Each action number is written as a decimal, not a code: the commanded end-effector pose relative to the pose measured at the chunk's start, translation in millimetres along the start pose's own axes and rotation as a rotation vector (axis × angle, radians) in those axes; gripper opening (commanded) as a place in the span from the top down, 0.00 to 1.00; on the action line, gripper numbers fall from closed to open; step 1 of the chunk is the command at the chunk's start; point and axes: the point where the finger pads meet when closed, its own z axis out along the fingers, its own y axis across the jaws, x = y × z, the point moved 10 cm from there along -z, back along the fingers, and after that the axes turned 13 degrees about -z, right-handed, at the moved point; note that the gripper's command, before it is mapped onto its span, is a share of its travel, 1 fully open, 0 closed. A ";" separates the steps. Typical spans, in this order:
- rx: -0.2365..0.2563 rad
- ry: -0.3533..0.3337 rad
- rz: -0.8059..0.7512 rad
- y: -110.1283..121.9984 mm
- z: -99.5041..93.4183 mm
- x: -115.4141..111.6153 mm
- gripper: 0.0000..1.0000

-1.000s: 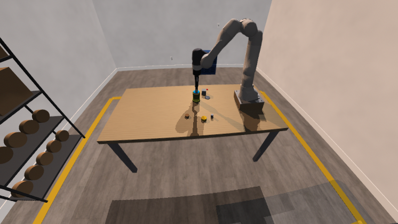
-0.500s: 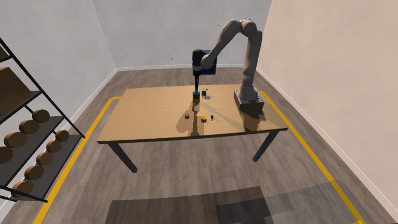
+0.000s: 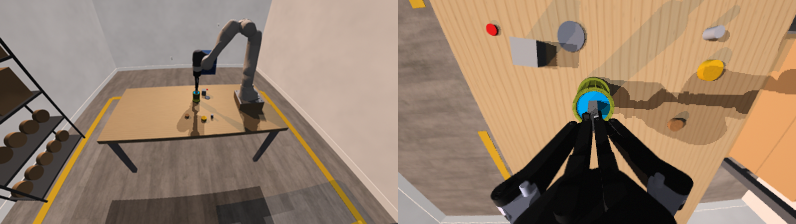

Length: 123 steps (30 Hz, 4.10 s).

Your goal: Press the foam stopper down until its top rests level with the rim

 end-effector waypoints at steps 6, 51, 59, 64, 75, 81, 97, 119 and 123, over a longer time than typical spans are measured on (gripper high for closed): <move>-0.004 0.009 0.002 3.1 8.5 3.9 1.00; -0.004 0.009 0.002 5.3 23.4 7.8 1.00; -0.004 0.009 0.002 5.4 24.1 8.0 1.00; -0.004 0.009 0.002 5.4 24.3 8.0 1.00; -0.004 0.009 0.002 5.4 24.4 8.0 1.00; -0.004 0.009 0.002 5.4 24.4 8.0 1.00; -0.004 0.009 0.002 5.4 24.4 8.0 1.00; -0.004 0.009 0.002 5.0 18.7 7.2 1.00; -0.004 0.009 0.002 4.6 13.8 6.5 1.00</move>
